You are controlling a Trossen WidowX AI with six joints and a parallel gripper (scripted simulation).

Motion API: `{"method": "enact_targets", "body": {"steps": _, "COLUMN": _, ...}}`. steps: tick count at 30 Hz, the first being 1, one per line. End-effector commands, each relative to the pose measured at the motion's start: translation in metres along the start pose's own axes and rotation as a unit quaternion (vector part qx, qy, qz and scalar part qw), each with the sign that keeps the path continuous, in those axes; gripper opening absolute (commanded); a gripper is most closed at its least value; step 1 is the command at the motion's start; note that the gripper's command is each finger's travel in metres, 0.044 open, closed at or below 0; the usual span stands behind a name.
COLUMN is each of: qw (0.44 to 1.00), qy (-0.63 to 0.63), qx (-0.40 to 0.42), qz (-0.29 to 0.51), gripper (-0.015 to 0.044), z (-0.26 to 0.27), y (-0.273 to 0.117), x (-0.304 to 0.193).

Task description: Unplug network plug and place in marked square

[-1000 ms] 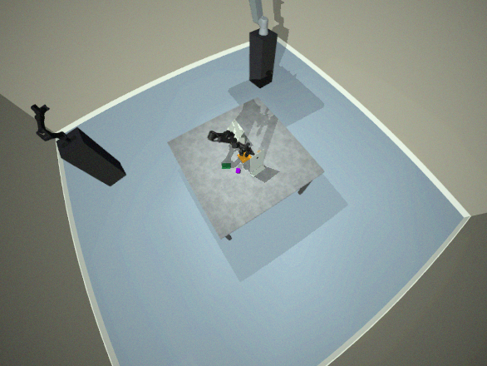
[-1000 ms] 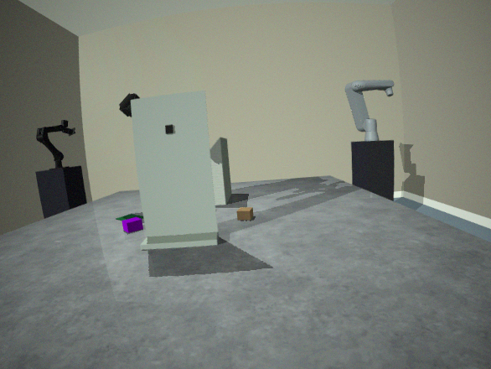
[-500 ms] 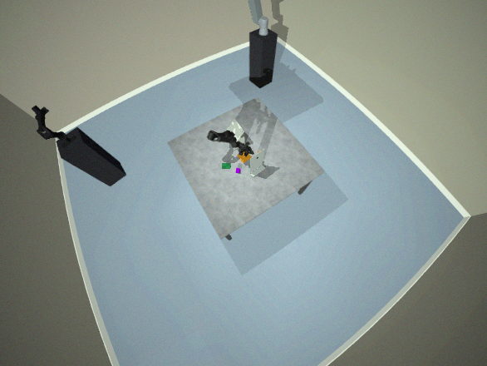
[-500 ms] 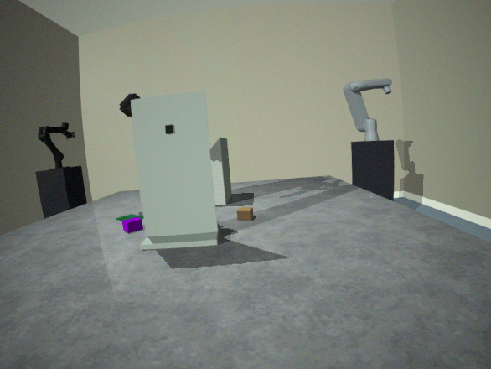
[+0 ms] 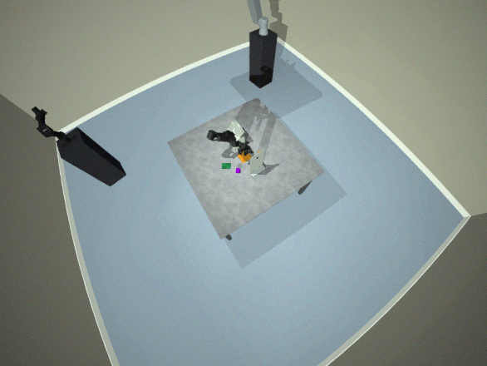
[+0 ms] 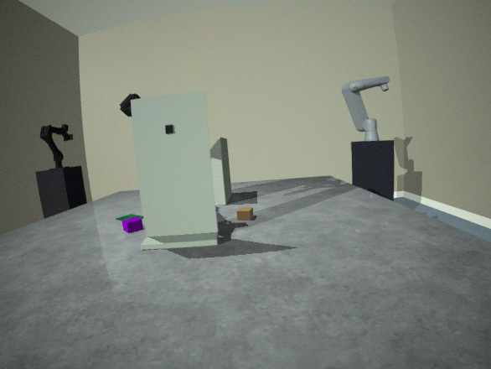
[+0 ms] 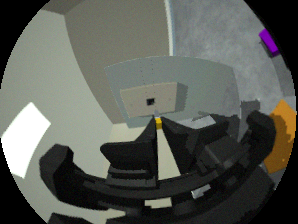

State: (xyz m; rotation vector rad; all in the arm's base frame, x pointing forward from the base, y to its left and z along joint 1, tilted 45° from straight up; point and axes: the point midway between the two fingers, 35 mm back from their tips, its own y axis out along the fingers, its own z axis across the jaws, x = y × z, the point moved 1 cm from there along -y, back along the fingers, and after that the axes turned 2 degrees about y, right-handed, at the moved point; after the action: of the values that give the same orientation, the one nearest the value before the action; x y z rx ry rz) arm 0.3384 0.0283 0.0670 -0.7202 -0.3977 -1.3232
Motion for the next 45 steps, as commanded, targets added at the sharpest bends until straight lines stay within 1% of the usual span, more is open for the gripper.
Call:
{"method": "enact_targets", "body": {"steps": 1, "qw": 1.000, "qy": 0.003, "qx": 0.001, "qz": -0.002, "gripper": 0.0000, "z": 0.001, "y": -0.004, "x": -0.001}}
{"method": "enact_targets", "body": {"steps": 32, "qw": 1.000, "qy": 0.000, "qx": -0.001, "qz": 0.000, "gripper": 0.0000, "z": 0.000, "y": -0.018, "x": -0.008}}
{"method": "enact_targets", "body": {"steps": 45, "qw": 1.000, "qy": 0.002, "qx": -0.001, "qz": 0.000, "gripper": 0.0000, "z": 0.022, "y": -0.022, "x": -0.008}}
